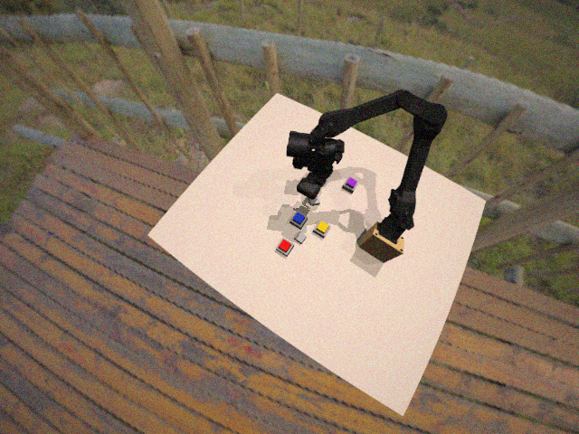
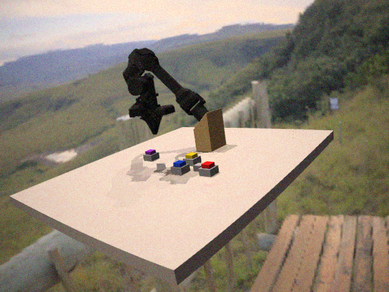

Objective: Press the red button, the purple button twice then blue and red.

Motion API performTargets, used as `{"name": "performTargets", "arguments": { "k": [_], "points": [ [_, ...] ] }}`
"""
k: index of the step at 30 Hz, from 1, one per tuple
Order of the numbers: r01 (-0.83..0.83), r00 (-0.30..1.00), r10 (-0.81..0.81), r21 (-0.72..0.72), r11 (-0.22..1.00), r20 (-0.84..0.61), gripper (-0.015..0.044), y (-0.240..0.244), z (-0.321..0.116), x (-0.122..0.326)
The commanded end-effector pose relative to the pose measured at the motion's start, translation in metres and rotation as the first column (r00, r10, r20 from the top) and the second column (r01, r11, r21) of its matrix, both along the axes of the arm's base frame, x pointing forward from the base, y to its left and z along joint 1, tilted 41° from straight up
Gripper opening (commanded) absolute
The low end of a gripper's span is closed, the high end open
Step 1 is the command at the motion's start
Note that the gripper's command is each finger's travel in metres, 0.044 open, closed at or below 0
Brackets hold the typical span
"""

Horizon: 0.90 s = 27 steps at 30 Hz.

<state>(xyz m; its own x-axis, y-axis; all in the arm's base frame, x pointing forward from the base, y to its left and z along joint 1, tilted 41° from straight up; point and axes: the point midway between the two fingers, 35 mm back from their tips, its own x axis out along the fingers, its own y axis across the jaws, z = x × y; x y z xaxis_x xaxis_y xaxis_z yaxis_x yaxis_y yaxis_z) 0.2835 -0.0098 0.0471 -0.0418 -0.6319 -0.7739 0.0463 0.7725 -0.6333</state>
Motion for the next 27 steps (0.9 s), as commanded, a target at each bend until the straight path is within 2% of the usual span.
{"name": "performTargets", "arguments": {
  "k": [1, 5, 11, 16, 27],
  "points": [
    [0.002, 1.0, -0.002, -0.002, 1.0, 0.0, 0.002, 0.036, -0.034, 0.01],
    [0.005, 1.0, -0.005, -0.019, 1.0, 0.002, 0.002, 0.071, -0.071, 0.011],
    [0.005, 1.0, -0.005, -0.02, 1.0, 0.002, 0.002, 0.073, -0.072, 0.01],
    [0.005, 1.0, -0.005, -0.022, 1.0, 0.002, 0.002, 0.035, -0.117, 0.008],
    [0.005, 1.0, -0.005, -0.023, 1.0, 0.002, 0.002, 0.026, -0.126, 0.008]
  ]
}}
